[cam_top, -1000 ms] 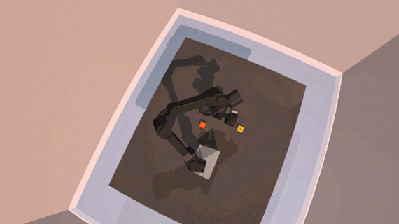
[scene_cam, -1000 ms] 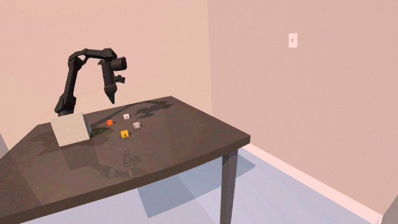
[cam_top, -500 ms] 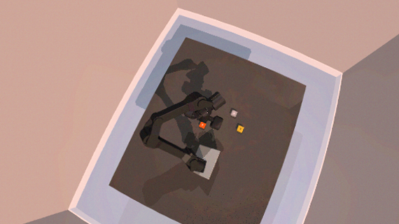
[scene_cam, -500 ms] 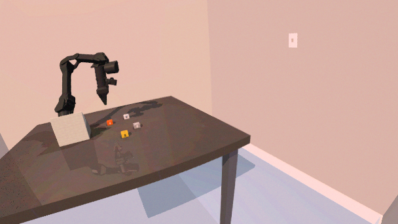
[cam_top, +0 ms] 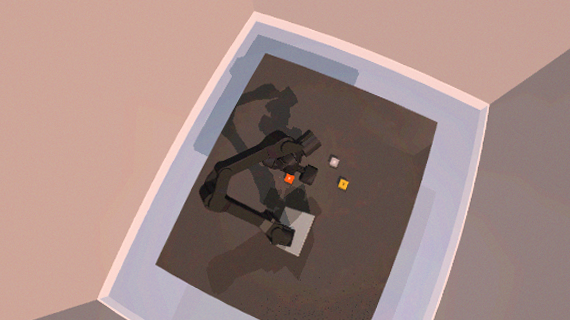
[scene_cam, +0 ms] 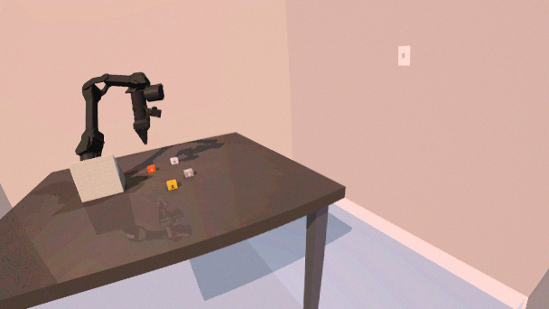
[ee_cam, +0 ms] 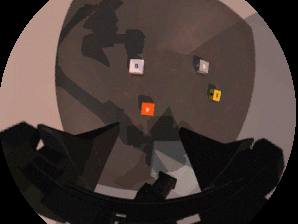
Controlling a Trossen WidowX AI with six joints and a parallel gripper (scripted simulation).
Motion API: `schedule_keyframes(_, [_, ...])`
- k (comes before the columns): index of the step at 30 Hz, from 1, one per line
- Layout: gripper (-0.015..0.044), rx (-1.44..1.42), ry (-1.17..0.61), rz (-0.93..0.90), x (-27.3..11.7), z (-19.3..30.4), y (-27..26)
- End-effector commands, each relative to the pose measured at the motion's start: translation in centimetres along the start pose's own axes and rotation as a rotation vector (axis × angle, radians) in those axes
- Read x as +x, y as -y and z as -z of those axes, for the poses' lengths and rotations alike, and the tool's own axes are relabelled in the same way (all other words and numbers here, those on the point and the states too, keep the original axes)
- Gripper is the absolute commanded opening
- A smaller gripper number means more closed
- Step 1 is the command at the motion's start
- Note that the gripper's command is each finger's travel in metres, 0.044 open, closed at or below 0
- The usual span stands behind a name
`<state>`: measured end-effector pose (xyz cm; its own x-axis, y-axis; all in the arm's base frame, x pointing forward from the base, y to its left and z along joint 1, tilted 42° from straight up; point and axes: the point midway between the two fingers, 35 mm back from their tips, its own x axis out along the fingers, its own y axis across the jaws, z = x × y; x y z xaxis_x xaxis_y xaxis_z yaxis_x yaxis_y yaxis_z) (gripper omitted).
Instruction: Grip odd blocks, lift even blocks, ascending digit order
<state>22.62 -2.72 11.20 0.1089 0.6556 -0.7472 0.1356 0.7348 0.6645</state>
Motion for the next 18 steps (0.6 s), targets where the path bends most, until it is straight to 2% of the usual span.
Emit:
schedule_keyframes(1, [0.04,-0.004,0.008,0.001,-0.4,-2.7,-1.0])
schedule_keyframes(8, [0.04,-0.008,0.011,-0.004,-0.2,-9.8,-4.6])
schedule_keyframes(18, [0.04,-0.008,0.011,-0.005,-0.2,-9.9,-4.7])
